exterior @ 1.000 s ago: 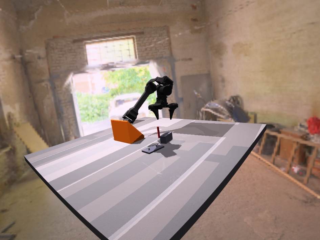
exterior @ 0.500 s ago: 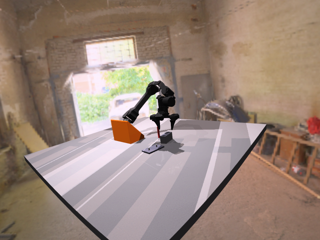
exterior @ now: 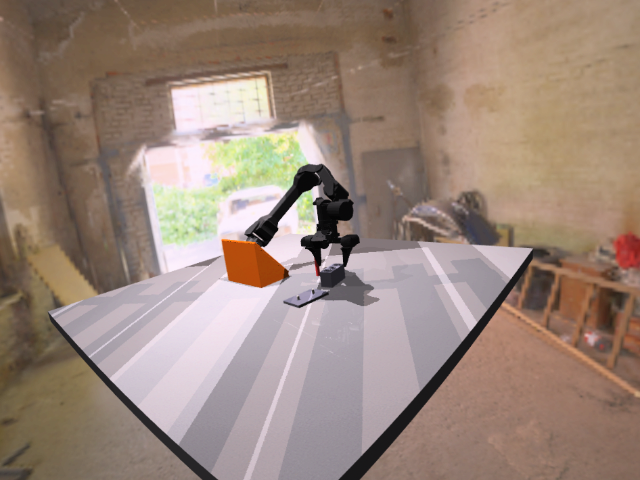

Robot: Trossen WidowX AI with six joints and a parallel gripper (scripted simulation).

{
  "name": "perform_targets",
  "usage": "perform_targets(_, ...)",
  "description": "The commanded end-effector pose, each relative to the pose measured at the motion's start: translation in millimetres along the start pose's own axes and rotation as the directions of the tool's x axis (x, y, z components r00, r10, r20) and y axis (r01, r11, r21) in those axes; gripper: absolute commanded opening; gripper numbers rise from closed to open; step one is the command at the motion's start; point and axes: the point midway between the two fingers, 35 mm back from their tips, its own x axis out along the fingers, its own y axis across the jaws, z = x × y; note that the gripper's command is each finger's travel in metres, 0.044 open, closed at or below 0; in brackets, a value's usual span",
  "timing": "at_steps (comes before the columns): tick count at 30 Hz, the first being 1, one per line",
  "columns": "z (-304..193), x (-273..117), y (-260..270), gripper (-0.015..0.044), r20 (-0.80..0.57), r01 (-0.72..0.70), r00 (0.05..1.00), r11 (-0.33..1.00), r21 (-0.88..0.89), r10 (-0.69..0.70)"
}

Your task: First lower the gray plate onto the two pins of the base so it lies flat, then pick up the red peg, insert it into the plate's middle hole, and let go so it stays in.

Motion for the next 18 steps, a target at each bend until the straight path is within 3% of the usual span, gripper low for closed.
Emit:
perform_targets(1, -1, 9, -1, 0.044, -0.008, 0.004, 1.0, 1.0, 0.007, -0.004)
perform_targets(18, -1, 36, -2, 0.044, -0.009, 0.004, 1.0, 1.0, 0.007, -0.004)
